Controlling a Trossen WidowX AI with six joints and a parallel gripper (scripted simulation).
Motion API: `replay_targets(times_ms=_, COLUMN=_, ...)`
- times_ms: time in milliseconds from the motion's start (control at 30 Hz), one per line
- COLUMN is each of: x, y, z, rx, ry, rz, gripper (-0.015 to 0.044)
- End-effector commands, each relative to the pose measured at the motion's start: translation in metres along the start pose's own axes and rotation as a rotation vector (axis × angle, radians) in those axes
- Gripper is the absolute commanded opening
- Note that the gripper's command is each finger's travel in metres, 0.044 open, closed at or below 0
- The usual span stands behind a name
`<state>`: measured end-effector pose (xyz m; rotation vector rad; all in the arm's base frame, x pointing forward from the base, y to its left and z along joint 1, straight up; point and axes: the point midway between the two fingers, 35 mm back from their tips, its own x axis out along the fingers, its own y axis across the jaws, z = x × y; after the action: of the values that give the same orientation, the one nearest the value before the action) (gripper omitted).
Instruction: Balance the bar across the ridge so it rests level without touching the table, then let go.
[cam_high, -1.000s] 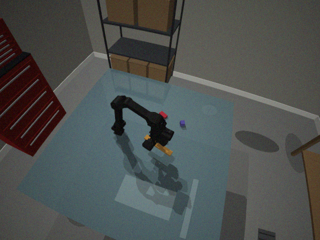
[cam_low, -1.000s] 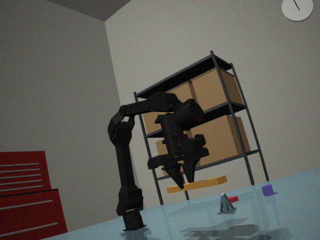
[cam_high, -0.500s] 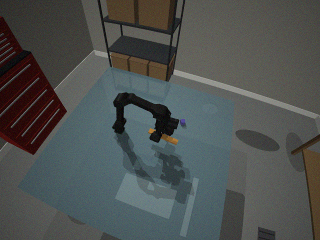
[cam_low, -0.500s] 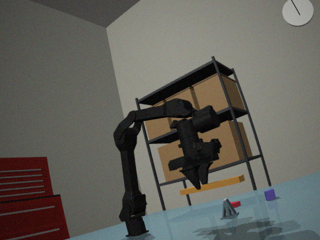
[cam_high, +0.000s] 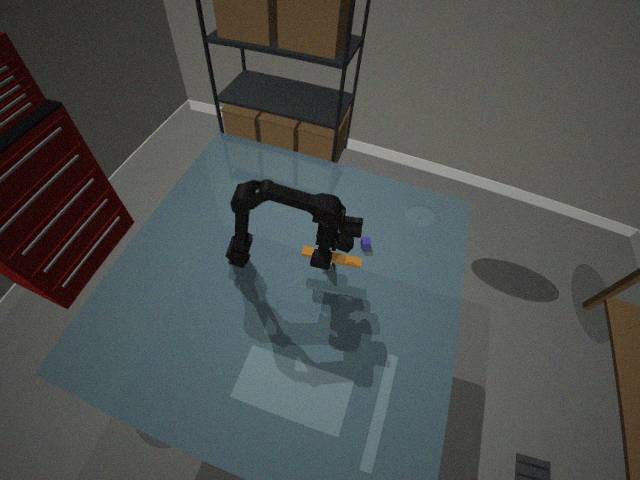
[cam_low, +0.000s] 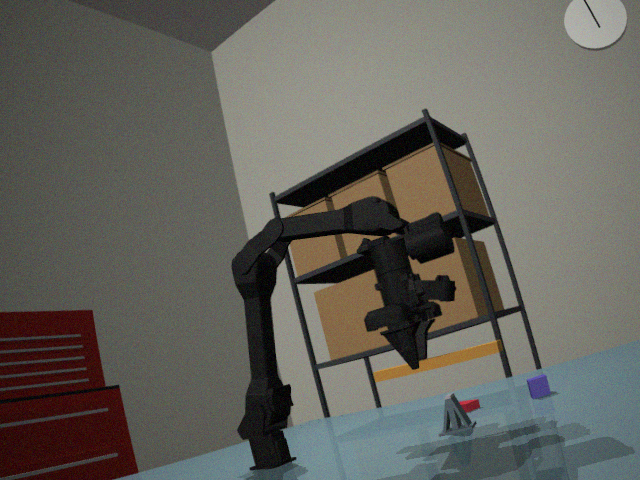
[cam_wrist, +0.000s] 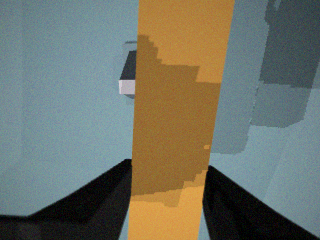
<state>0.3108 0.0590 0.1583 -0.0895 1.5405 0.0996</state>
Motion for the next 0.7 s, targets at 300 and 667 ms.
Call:
replay_targets(times_ms=300, x=0.006, y=0.020, z=0.000, rx=-0.088, ry=-0.001, rz=-0.001, gripper=0.0000)
replay_targets(times_ms=667, x=0.024, y=0.019, z=0.000, rx=-0.091, ry=-0.001, rz=-0.001, gripper=0.0000)
